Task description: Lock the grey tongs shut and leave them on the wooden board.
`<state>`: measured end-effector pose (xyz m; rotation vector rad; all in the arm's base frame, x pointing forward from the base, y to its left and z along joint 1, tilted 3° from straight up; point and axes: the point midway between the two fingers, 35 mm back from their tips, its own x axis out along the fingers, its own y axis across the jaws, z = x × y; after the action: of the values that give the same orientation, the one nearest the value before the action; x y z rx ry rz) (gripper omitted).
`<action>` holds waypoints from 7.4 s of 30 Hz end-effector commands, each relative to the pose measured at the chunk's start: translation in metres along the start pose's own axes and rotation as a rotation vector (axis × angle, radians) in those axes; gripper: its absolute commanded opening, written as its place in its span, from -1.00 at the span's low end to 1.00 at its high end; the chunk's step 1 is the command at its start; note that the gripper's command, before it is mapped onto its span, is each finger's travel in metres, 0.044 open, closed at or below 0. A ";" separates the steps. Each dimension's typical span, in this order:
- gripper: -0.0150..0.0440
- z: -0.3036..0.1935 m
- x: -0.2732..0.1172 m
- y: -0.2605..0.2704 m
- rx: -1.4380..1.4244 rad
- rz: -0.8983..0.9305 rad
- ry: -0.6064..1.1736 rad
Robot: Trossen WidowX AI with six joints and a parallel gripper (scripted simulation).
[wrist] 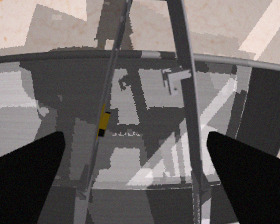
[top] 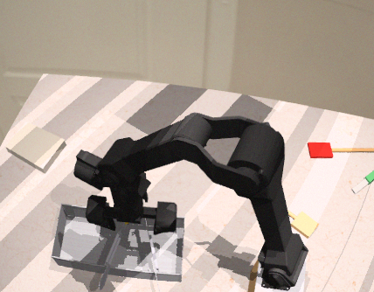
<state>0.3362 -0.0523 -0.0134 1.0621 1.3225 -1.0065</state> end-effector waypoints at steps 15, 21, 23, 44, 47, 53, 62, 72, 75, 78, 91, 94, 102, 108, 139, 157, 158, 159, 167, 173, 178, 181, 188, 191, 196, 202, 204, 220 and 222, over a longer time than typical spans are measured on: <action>1.00 -0.003 0.028 -0.004 0.004 -0.008 0.009; 0.71 -0.002 0.025 -0.003 0.000 -0.004 0.002; 0.67 -0.002 0.025 -0.003 0.000 -0.004 0.002; 0.19 -0.002 0.025 -0.003 0.000 -0.004 0.002; 0.12 -0.002 0.025 -0.003 0.000 -0.004 0.002; -0.01 -0.002 0.025 -0.003 0.000 -0.004 0.002; -0.22 -0.002 0.025 -0.003 0.000 -0.004 0.002; -0.44 -0.002 0.025 -0.003 0.000 -0.004 0.002; -0.71 -0.002 0.025 -0.003 0.000 -0.004 0.002; -0.98 -0.002 0.025 -0.003 0.000 -0.004 0.002; -1.00 0.001 -0.076 0.002 0.003 -0.007 0.007; -1.00 0.000 -0.103 -0.002 0.004 -0.008 0.008; -1.00 0.000 -0.103 -0.002 0.004 -0.008 0.008; -1.00 -0.009 -0.100 0.002 0.030 -0.011 0.005; -1.00 -0.178 -0.105 0.035 0.539 -0.009 0.019; -1.00 -0.214 -0.106 0.031 0.366 -0.010 0.023; -1.00 -0.215 -0.106 0.031 0.326 -0.009 0.023; -1.00 -0.217 -0.106 0.031 0.287 -0.009 0.023; -1.00 -0.229 -0.107 0.029 -0.026 -0.005 0.025; -1.00 -0.238 -0.107 0.027 -0.261 -0.002 0.026; -1.00 -0.246 -0.107 0.026 -0.457 0.001 0.026; -1.00 -0.250 -0.107 0.024 -0.575 0.004 0.026; -1.00 -0.262 -0.107 0.021 -0.851 0.007 0.023; -1.00 -0.266 -0.108 0.020 -0.968 0.008 0.024; -1.00 -0.273 -0.108 0.018 -1.164 0.011 0.024; -1.00 -0.282 -0.108 0.015 -1.398 0.014 0.024; -1.00 -0.285 -0.108 0.014 -1.476 0.016 0.024; -1.00 -0.308 -0.109 0.005 -2.102 0.027 0.022; -1.00 -0.311 -0.109 0.003 -2.180 0.028 0.022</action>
<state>0.2674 0.2432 0.1034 -0.5269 1.4723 0.6163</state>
